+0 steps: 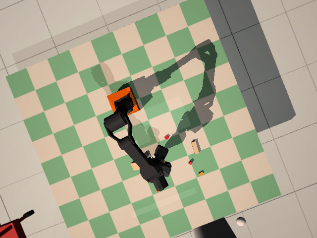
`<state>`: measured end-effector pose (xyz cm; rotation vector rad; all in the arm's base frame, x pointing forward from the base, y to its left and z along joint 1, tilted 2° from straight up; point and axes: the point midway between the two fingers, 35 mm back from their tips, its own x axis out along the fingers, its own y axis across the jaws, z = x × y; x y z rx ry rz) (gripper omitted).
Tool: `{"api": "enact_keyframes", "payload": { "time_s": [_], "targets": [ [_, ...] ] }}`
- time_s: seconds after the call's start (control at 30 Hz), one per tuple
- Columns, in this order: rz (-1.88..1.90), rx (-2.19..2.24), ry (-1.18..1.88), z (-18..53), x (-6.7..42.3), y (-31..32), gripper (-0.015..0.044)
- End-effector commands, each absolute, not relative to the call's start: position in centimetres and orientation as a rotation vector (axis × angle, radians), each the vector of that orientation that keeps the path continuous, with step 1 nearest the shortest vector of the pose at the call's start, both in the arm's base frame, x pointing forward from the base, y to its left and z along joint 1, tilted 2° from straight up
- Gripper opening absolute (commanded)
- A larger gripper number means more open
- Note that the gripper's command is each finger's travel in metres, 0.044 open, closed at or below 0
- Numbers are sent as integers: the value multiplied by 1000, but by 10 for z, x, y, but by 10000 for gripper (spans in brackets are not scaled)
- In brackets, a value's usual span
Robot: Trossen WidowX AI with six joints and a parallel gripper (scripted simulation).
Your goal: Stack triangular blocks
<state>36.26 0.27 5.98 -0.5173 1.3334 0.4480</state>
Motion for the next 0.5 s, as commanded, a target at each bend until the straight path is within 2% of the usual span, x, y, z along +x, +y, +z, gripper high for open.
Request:
{"api": "enact_keyframes", "payload": {
  "time_s": [0.0, 0.47],
  "targets": [
    [558, -654, 1323, 64, 366, 3, 0],
    [917, -1025, 1270, 69, 365, 2, 0]
  ]
}}
